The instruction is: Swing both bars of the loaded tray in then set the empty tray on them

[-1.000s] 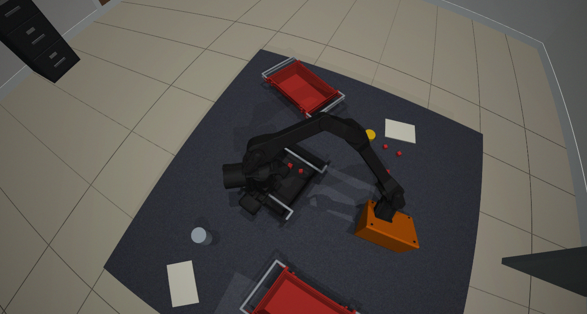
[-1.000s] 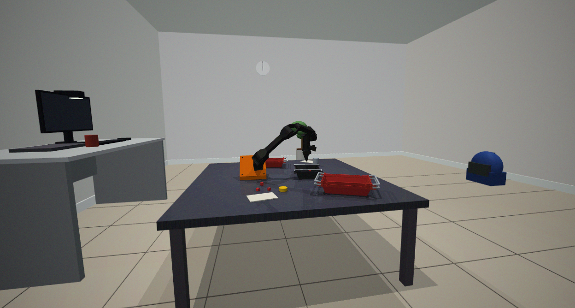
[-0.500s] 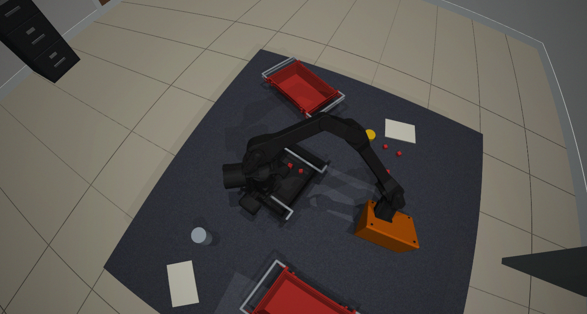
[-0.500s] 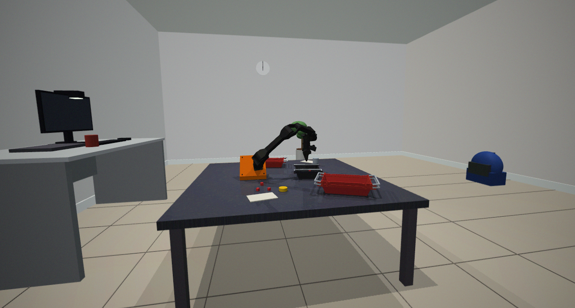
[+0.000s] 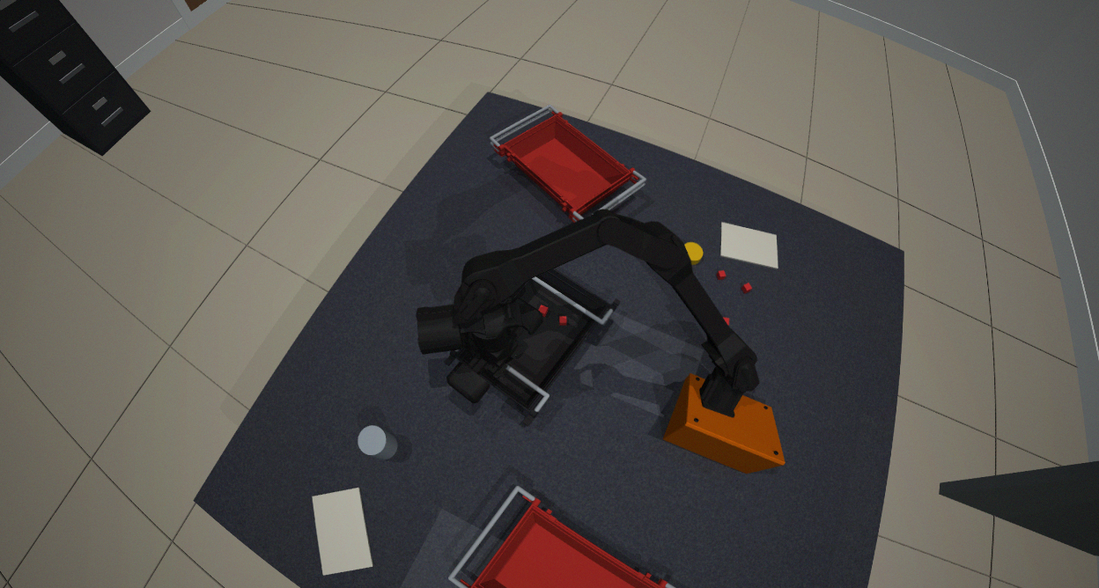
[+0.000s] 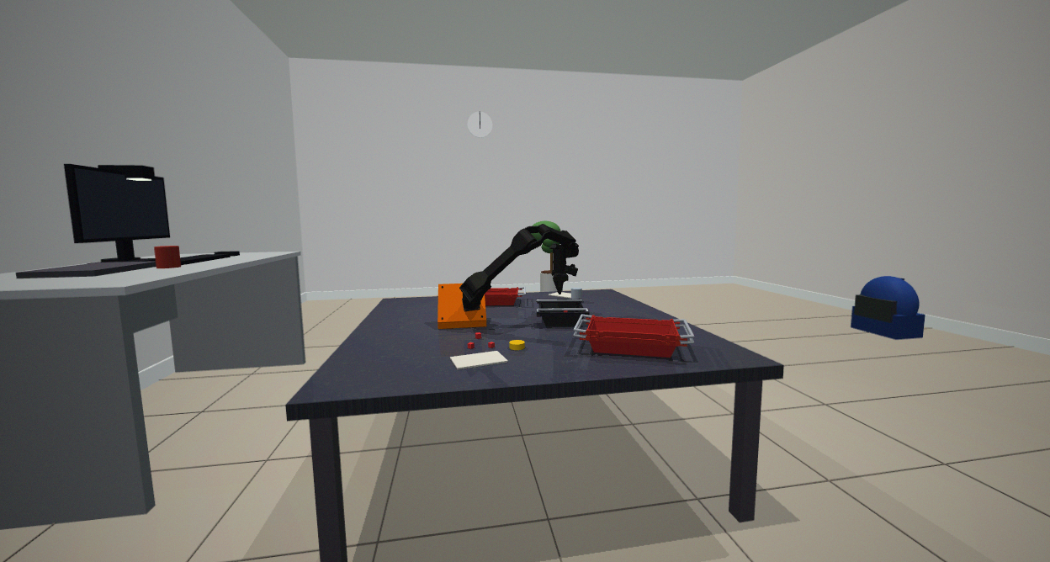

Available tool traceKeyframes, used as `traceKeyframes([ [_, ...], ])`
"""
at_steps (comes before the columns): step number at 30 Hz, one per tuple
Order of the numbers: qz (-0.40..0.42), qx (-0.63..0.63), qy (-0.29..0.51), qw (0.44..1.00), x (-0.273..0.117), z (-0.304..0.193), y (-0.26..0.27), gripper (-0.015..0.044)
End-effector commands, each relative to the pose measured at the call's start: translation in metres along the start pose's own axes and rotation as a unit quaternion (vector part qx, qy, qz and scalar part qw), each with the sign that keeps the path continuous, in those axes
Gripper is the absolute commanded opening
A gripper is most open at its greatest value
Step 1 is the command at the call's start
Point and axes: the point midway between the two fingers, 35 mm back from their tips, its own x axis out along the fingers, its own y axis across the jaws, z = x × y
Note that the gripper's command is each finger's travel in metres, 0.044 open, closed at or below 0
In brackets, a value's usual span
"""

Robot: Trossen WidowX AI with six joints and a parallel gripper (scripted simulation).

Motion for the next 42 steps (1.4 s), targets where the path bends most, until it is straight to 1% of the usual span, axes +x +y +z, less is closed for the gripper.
traceKeyframes([
  [1,0.000,0.000,0.000,1.000,0.000,0.000,0.000,0.0000],
  [32,0.000,0.000,0.000,1.000,0.000,0.000,0.000,0.0000],
  [38,0.000,0.000,0.000,1.000,0.000,0.000,0.000,0.0158],
  [40,0.001,-0.002,-0.001,1.000,-0.007,0.001,0.000,0.0210],
  [42,0.003,-0.008,-0.005,1.000,-0.022,0.001,0.001,0.0263],
])
